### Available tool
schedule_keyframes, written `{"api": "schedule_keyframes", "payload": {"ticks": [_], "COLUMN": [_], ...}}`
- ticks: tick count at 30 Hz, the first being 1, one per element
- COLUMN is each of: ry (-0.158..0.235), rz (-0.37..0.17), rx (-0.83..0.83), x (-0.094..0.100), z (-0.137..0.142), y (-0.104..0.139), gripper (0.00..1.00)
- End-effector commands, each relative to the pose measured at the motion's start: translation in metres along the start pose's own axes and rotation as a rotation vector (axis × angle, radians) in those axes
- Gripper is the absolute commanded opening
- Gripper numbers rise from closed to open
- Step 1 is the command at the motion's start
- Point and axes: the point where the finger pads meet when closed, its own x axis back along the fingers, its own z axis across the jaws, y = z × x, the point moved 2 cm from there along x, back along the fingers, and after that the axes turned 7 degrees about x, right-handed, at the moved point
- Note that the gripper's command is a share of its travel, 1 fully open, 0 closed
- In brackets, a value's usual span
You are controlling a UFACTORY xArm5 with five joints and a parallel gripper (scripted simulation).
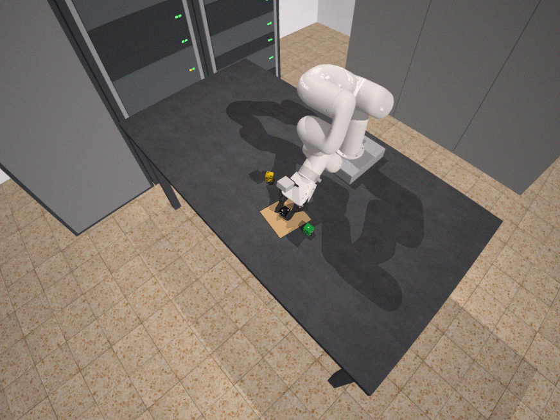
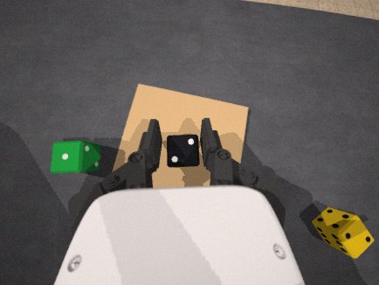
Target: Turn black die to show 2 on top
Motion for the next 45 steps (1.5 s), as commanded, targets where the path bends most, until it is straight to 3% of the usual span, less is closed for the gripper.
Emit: {"api": "schedule_keyframes", "payload": {"ticks": [1,19,30,45], "ry": [0.0,0.0,0.0,0.0], "rz": [0.002,0.002,0.002,0.002], "rx": [0.0,0.0,0.0,0.0], "x": [0.001,0.047,0.052,0.082], "z": [0.0,0.0,0.0,0.006], "y": [-0.001,-0.001,-0.002,-0.045], "gripper": [0.47,0.47,0.47,0.47]}}
